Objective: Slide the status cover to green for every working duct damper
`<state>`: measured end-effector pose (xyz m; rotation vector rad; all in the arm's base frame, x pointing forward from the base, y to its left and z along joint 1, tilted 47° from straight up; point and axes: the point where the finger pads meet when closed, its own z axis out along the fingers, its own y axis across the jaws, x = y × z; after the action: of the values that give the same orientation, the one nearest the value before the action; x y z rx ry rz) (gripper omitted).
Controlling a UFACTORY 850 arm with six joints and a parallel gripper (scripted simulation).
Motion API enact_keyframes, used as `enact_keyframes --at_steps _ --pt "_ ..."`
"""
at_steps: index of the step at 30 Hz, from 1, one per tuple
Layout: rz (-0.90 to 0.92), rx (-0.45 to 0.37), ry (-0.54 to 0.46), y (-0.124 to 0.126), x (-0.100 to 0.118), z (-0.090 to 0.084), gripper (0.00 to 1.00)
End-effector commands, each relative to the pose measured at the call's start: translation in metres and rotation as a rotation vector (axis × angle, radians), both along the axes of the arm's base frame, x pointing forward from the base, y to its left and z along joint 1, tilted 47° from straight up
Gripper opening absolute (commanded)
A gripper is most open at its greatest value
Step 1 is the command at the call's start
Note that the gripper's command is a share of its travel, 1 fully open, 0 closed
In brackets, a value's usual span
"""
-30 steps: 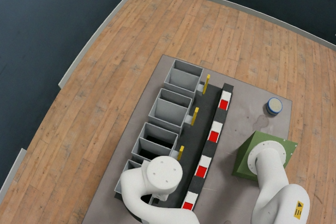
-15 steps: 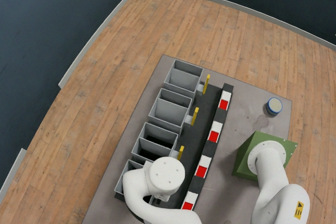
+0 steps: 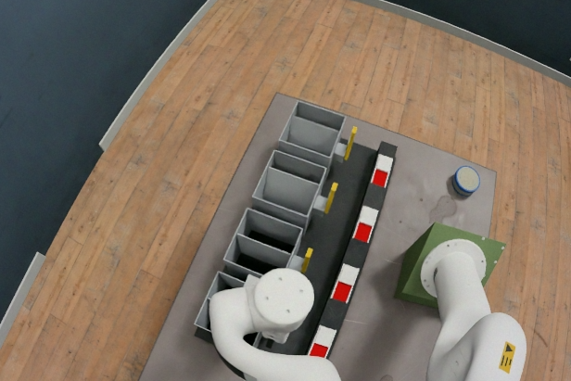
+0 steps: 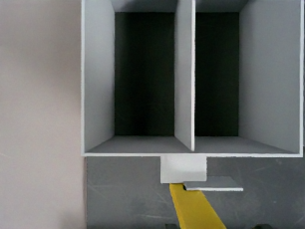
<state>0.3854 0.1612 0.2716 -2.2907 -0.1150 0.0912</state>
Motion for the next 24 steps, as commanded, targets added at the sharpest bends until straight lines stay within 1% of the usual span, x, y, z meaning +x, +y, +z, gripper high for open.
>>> enact_keyframes --at_steps 1,4,19,24 --pt "-0.001 0.000 -0.002 0.007 -0.001 -0.006 0.39" --pt "-0.001 0.000 -0.002 0.009 -0.001 -0.008 0.39" --pt "-0.001 0.000 -0.002 0.035 -0.005 -0.031 0.39" --pt "-0.001 0.000 -0.001 0.039 -0.006 -0.034 0.39"
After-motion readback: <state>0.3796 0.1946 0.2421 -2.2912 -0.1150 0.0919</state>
